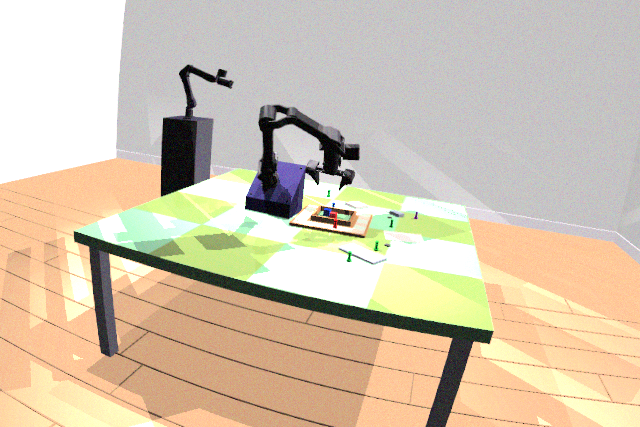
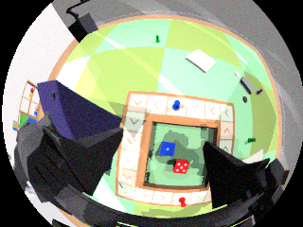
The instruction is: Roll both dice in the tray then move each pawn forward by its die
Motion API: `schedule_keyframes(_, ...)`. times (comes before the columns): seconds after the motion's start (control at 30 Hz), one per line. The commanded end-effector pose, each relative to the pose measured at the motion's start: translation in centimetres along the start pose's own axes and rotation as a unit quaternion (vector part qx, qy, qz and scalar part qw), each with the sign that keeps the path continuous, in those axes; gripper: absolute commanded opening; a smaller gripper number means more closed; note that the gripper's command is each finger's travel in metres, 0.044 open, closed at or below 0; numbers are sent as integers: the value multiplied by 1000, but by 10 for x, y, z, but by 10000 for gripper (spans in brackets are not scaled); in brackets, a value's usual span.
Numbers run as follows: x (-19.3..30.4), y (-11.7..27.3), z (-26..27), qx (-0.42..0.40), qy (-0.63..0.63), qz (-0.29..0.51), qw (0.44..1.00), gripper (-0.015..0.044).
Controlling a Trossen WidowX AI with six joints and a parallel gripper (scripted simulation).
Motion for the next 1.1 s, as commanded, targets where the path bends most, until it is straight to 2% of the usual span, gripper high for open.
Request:
schedule_keyframes(0.0,-9,-15,-2,-23,1,151,988,440)
schedule_keyframes(0.1,-14,-21,-6,-7,7,261,965,440)
schedule_keyframes(0.2,-15,-21,-7,-5,8,269,963,440)
schedule_keyframes(0.23,-14,-25,0,-23,13,235,972,440)
schedule_keyframes(0.27,-14,-25,0,-23,13,235,972,440)
schedule_keyframes(0.37,-6,-20,-5,-16,-11,234,972,361)
schedule_keyframes(0.57,40,0,-25,27,-149,233,961,204)
schedule_keyframes(0.8,128,33,-44,119,-429,245,861,200)
schedule_keyframes(1.07,134,36,-44,122,-436,245,857,200)
Point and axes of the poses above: the point midway between the two fingers, 35 mm back from their tips, its own y axis back along the fingers, its own z axis across the jaws, x = y × z, the point moved 2 cm from there along y, back along the fingers, and after that the axes turned 12 degrees about y, right-handed, at the moved point
